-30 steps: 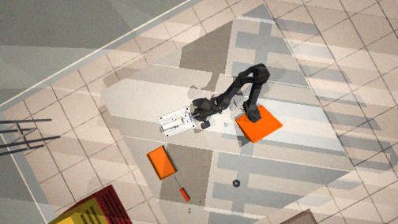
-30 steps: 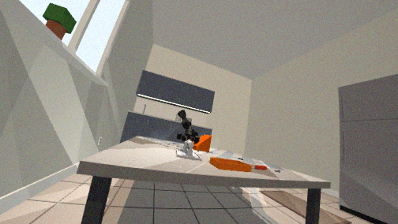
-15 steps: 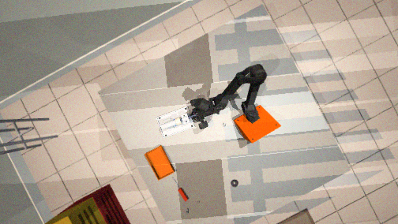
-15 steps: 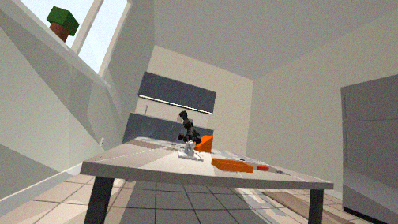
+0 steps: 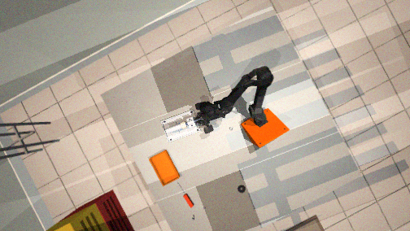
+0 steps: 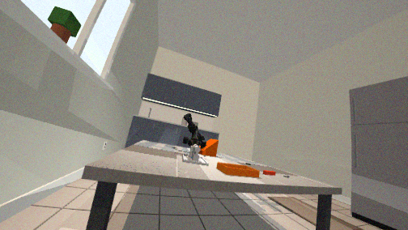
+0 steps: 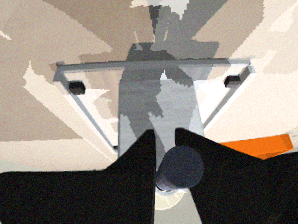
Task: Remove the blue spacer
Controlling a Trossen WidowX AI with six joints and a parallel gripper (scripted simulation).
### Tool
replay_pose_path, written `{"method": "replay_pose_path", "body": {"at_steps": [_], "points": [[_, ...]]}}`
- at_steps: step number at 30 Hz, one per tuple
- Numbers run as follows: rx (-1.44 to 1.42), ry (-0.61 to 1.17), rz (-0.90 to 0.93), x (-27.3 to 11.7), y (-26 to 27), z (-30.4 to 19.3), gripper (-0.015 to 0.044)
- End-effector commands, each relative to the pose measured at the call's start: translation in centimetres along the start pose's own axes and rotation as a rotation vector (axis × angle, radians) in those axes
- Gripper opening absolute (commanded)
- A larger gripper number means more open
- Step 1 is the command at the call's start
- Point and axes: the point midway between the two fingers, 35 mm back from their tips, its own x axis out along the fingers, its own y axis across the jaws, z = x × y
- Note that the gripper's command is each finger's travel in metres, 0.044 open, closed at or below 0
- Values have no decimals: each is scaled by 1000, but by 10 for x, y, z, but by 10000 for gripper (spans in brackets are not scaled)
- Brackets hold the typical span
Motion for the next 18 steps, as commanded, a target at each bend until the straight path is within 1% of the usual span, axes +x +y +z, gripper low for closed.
{"method": "replay_pose_path", "body": {"at_steps": [1,18], "points": [[2,2,-2,2,0,-2,0],[2,3,-2,4,0,-5,0]]}}
